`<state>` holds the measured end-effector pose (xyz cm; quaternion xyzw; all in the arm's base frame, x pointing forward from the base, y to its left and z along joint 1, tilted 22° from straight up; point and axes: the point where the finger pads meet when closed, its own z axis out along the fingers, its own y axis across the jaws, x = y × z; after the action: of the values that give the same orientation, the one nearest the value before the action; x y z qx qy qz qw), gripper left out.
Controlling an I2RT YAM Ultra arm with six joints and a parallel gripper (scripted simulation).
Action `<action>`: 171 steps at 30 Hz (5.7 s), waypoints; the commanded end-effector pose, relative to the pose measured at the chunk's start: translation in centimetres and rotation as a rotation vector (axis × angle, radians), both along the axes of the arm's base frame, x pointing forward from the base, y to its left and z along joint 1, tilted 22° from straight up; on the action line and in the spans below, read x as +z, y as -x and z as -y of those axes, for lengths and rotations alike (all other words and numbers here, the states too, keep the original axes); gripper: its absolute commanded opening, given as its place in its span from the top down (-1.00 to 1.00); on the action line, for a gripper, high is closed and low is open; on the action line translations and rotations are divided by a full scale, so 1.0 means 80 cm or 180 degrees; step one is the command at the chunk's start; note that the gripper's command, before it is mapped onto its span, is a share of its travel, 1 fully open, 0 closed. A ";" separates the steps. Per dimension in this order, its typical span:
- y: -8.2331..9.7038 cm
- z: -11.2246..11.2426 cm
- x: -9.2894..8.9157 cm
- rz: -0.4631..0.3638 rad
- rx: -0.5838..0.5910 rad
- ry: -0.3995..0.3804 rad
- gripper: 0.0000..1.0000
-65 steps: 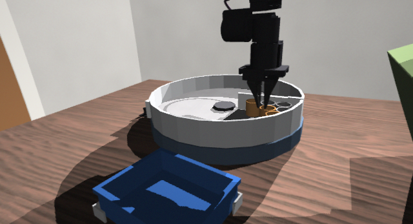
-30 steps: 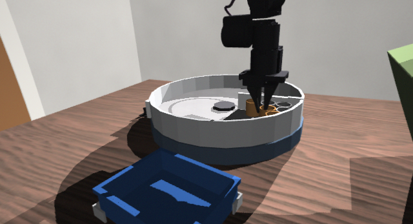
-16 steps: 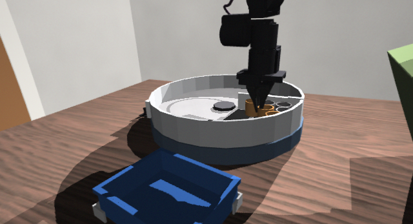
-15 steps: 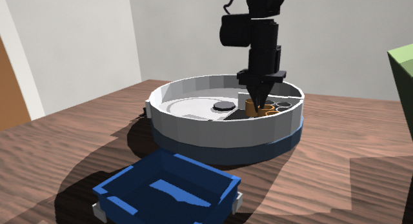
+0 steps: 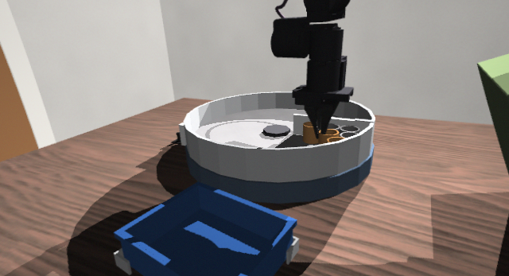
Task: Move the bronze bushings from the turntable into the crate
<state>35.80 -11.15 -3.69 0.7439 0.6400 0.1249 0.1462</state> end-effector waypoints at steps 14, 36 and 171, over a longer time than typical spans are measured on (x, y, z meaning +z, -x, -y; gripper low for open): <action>-0.008 0.011 0.011 0.0045 -0.0058 0.0087 1.00; 0.009 0.009 0.021 -0.0001 -0.0065 0.0076 1.00; -0.141 -0.344 0.151 0.0061 -0.0007 0.0039 1.00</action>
<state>46.81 15.84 6.72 0.7444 0.6407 0.1207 0.1446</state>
